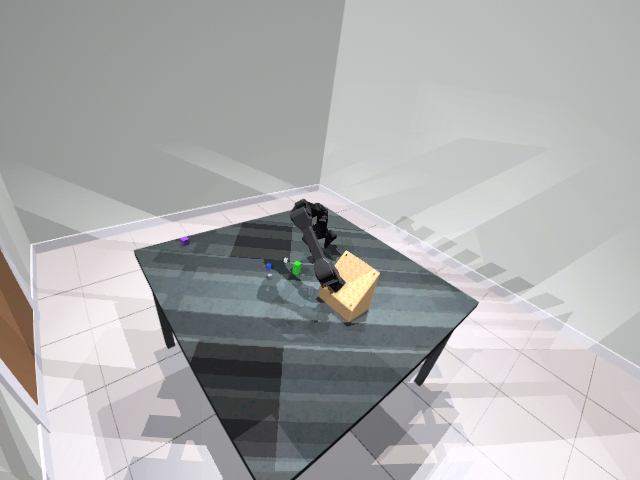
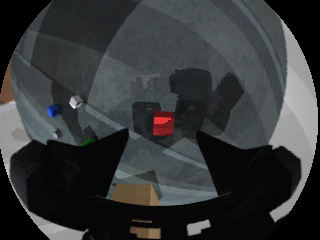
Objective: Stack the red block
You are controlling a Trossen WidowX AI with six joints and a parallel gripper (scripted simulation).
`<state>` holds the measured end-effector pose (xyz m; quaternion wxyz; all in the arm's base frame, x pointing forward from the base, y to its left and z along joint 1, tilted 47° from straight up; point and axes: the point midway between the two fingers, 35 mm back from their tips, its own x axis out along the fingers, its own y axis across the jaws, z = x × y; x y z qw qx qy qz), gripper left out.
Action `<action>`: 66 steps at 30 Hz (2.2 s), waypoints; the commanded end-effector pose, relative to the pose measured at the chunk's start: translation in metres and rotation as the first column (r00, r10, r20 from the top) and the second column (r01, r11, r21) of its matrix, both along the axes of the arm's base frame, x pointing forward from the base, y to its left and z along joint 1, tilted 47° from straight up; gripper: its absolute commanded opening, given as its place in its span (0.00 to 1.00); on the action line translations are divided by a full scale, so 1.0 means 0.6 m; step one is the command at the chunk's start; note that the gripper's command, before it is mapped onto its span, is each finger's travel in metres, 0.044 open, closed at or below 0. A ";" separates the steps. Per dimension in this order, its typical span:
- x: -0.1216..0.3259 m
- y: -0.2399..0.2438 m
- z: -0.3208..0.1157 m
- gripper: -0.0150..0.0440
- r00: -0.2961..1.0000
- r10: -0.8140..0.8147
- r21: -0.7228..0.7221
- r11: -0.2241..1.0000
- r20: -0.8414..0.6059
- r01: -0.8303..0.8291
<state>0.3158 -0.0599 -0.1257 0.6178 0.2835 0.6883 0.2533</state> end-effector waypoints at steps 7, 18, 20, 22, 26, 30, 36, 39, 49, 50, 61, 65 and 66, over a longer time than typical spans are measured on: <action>-0.006 0.014 -0.017 1.00 1.000 -0.011 0.009 1.000 -0.011 0.011; -0.008 0.035 -0.038 1.00 1.000 -0.011 0.009 1.000 -0.011 0.011; -0.009 0.039 -0.042 1.00 1.000 -0.011 0.010 1.000 -0.011 0.011; -0.010 0.043 -0.046 1.00 1.000 -0.011 0.010 1.000 -0.011 0.011; -0.011 0.051 -0.053 1.00 1.000 -0.010 0.010 1.000 -0.011 0.011; -0.012 0.054 -0.056 1.00 1.000 -0.010 0.011 1.000 -0.011 0.011; -0.012 0.054 -0.056 1.00 1.000 -0.010 0.011 1.000 -0.011 0.011; -0.012 0.054 -0.056 1.00 1.000 -0.010 0.011 1.000 -0.011 0.011; -0.012 0.053 -0.055 0.69 1.000 -0.010 0.011 1.000 -0.011 0.011; -0.012 0.053 -0.055 0.64 1.000 -0.010 0.011 1.000 -0.011 0.011; -0.012 0.053 -0.055 0.42 1.000 -0.010 0.011 1.000 -0.011 0.011; -0.009 0.038 -0.042 0.25 1.000 -0.011 0.010 1.000 -0.011 0.011; -0.009 0.032 -0.036 0.25 1.000 -0.011 0.009 1.000 -0.011 0.011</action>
